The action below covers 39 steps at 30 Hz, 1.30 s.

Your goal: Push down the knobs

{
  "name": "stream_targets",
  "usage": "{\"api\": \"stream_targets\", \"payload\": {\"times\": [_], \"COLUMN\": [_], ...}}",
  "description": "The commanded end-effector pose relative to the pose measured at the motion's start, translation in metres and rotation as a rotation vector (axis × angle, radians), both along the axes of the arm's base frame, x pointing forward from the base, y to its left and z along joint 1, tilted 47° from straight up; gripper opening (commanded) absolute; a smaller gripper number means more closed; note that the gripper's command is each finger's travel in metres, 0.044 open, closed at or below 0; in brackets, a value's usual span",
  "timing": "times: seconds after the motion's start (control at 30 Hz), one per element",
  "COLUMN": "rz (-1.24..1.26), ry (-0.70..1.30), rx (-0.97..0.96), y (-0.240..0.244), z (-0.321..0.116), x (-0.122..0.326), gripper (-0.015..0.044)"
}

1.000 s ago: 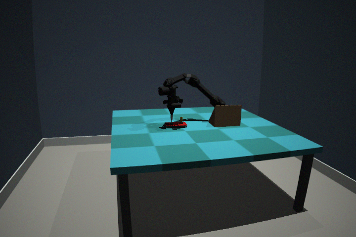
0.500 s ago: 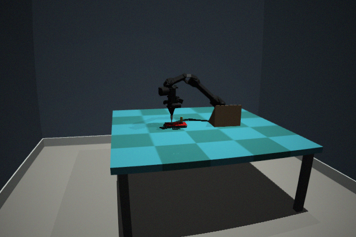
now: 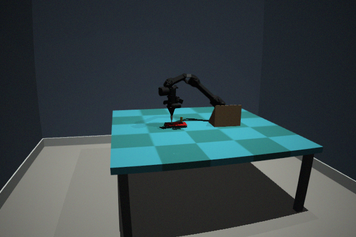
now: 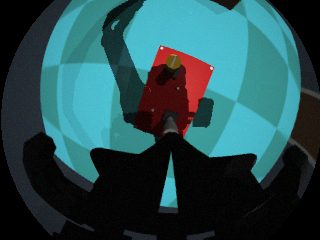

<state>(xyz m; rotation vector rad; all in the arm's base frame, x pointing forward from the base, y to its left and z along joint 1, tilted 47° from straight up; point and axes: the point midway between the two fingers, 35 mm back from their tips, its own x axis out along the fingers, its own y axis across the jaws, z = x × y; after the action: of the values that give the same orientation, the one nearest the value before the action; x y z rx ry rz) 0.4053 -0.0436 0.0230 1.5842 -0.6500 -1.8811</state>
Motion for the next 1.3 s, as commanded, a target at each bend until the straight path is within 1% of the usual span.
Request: {"api": "stream_targets", "payload": {"times": [0.0, 1.27], "rz": [0.001, 0.001], "ry": [-0.001, -0.001], "rx": [-0.004, -0.005], "y": [-0.005, -0.015], "z": [-0.002, -0.012], "x": [0.000, -0.001], "gripper": [0.0000, 0.0000]}}
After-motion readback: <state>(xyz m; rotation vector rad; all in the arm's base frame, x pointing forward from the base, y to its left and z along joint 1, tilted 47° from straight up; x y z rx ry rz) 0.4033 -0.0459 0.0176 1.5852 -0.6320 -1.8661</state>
